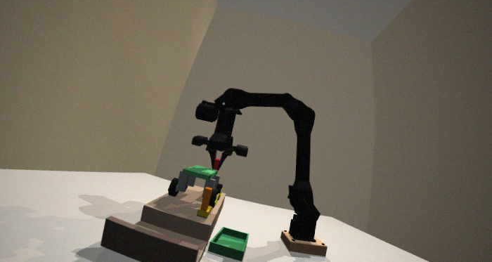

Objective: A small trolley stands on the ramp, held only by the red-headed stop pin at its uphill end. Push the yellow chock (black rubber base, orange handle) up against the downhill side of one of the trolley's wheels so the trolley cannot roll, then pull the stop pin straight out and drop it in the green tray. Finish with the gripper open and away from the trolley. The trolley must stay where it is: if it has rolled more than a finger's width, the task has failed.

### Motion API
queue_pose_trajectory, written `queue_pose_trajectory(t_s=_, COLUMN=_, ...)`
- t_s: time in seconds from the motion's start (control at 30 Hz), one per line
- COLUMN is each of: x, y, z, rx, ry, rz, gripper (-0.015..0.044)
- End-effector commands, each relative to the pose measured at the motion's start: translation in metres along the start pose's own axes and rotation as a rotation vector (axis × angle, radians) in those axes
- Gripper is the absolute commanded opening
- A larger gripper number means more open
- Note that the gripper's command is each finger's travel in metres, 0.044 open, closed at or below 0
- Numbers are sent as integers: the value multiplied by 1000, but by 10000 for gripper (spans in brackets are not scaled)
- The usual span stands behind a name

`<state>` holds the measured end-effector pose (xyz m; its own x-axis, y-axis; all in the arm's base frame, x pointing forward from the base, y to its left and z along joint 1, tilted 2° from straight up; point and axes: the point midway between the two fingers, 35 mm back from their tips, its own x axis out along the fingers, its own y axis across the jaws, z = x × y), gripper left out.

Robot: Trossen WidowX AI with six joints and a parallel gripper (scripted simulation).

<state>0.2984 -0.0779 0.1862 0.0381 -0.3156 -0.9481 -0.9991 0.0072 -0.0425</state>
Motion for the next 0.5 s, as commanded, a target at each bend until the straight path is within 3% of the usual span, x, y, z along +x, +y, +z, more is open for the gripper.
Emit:
queue_pose_trajectory(t_s=0.0, x=-4, y=-2, z=-2, rx=7, ry=6, rz=-7, gripper=0)
queue_pose_trajectory(t_s=0.47, x=-8, y=-3, z=-8, rx=7, ry=6, rz=-7, gripper=0)
